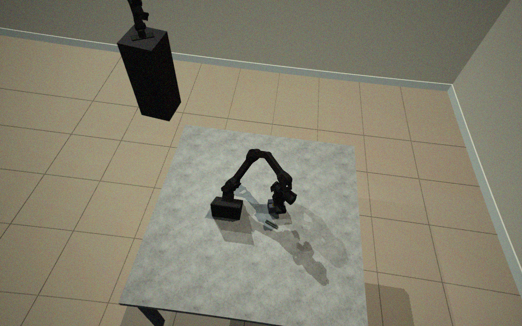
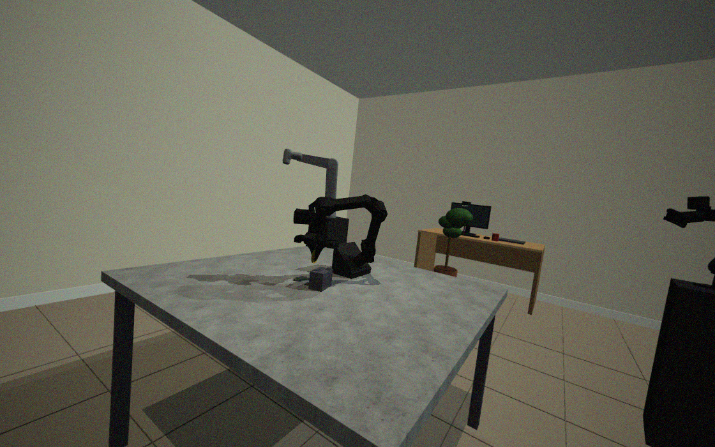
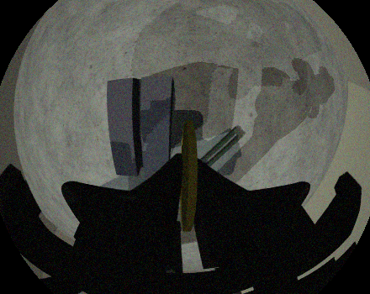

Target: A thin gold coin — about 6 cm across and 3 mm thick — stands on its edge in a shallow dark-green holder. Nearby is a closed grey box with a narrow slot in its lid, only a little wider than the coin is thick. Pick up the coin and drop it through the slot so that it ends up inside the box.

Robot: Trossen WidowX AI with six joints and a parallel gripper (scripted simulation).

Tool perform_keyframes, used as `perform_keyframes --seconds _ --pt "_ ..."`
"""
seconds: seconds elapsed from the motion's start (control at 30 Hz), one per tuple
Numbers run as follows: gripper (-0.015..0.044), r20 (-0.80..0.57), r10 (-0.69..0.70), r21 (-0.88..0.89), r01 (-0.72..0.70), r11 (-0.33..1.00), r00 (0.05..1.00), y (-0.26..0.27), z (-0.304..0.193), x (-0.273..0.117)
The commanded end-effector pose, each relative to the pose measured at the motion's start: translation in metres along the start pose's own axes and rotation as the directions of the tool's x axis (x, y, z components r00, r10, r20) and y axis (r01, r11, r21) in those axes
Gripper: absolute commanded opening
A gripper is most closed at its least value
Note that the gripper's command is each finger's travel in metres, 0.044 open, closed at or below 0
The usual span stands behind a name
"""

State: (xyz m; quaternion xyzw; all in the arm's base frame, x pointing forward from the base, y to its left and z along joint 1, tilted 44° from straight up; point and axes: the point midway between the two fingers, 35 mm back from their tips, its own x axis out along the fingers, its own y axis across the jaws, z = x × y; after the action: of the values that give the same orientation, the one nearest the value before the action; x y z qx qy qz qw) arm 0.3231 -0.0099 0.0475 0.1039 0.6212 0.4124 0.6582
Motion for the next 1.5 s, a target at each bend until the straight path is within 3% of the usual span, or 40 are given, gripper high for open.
perform_keyframes --seconds 0.0,0.43,1.47 --pt "0.0000 0.006 0.001 0.006 -0.001 1.000 1.000 0.009 0.002 -0.001" --pt "0.0000 0.006 0.008 0.005 -0.008 1.000 1.000 0.041 0.009 0.000" --pt "0.0000 -0.001 0.008 0.003 -0.008 1.000 1.000 0.041 0.009 0.000"
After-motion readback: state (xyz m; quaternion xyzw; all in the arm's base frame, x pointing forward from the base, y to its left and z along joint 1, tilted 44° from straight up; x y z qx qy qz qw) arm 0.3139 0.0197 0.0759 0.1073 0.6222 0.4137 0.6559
